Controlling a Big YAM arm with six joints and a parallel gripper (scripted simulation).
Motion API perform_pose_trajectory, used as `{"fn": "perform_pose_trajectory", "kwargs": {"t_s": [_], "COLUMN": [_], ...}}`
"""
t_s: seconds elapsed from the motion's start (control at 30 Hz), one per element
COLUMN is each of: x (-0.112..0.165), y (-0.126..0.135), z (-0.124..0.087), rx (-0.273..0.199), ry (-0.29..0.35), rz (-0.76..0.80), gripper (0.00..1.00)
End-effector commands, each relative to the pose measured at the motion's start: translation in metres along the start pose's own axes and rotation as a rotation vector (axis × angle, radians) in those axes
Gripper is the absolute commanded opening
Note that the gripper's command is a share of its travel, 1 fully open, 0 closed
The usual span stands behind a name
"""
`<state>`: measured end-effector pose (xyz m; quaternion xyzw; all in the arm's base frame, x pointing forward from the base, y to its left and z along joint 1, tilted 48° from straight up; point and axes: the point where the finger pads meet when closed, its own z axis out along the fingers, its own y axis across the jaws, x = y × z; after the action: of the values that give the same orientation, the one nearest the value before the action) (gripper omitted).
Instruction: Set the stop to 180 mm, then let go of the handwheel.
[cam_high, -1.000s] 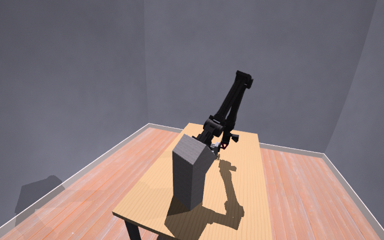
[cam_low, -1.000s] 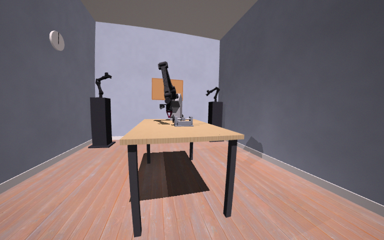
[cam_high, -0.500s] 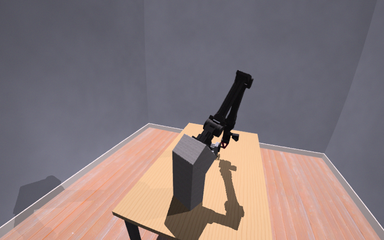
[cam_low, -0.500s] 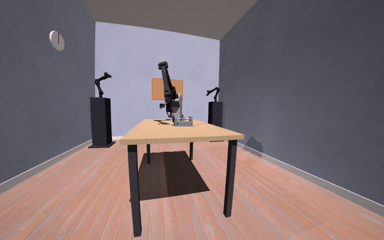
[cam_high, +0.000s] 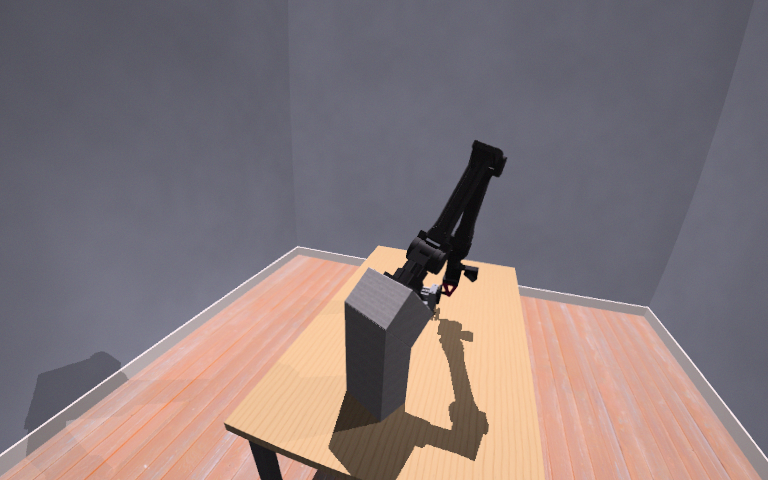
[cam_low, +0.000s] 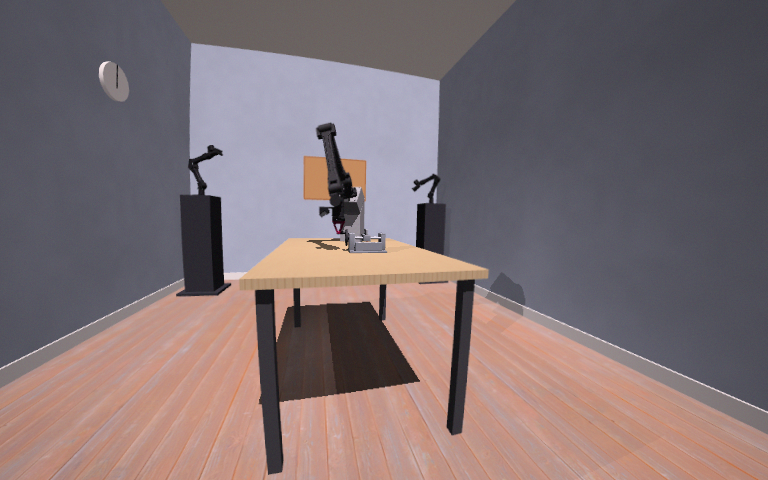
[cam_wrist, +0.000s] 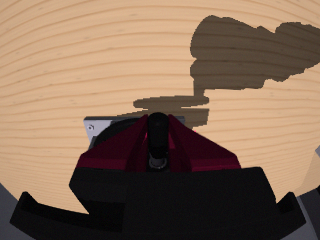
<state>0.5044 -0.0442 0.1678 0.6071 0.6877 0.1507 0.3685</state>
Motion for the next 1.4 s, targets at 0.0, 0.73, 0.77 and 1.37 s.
{"fn": "perform_pose_trajectory", "kwargs": {"t_s": [0.0, 0.73, 0.77, 1.37], "x": [-0.003, -0.003, -0.003, -0.003], "y": [0.033, 0.046, 0.047, 0.051], "z": [-0.029, -0.037, -0.037, -0.033], "rx": [-0.073, -0.077, -0.08, -0.098], "ry": [-0.004, -0.003, -0.003, -0.006], "rz": [0.011, 0.009, 0.01, 0.007], "gripper": [0.06, 0.06, 0.06, 0.06]}}
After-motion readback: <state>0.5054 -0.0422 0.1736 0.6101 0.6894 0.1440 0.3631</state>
